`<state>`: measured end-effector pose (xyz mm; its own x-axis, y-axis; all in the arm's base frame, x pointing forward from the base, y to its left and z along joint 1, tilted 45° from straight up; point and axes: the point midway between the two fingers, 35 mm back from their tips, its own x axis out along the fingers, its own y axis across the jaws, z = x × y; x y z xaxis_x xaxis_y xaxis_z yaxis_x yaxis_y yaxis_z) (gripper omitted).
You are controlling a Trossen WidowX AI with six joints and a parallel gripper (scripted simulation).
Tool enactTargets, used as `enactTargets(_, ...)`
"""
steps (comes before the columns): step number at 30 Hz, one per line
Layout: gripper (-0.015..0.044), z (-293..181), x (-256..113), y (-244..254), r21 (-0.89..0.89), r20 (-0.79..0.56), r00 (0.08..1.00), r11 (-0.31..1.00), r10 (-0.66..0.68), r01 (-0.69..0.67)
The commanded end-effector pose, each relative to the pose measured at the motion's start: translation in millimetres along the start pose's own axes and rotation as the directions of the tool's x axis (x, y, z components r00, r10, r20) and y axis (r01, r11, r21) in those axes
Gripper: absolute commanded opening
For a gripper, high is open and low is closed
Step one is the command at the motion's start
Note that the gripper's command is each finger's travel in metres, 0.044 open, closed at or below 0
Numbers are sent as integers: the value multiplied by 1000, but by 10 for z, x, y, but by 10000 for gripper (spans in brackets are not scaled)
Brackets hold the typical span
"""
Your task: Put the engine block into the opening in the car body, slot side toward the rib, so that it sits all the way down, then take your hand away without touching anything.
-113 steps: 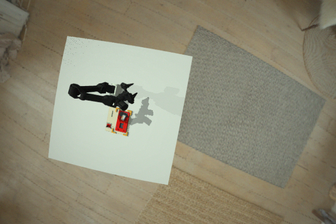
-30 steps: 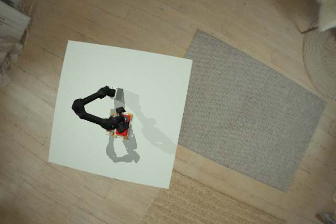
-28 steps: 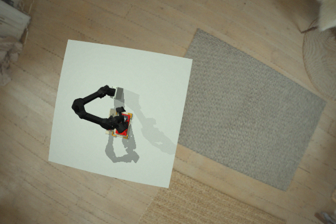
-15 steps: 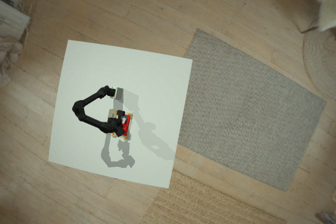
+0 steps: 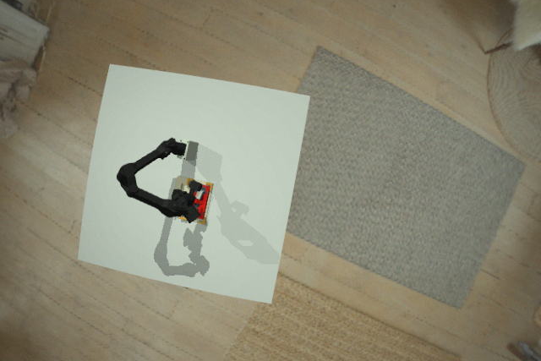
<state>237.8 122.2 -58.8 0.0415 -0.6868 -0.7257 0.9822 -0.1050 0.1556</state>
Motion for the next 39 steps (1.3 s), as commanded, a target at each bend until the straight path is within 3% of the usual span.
enactTargets(1, 440, 14, 205, 7, 9, 6, 1000, 1000, 4, -4)
enactTargets(39, 440, 25, 867, 23, 10, 8, 1000, 1000, 5, -5)
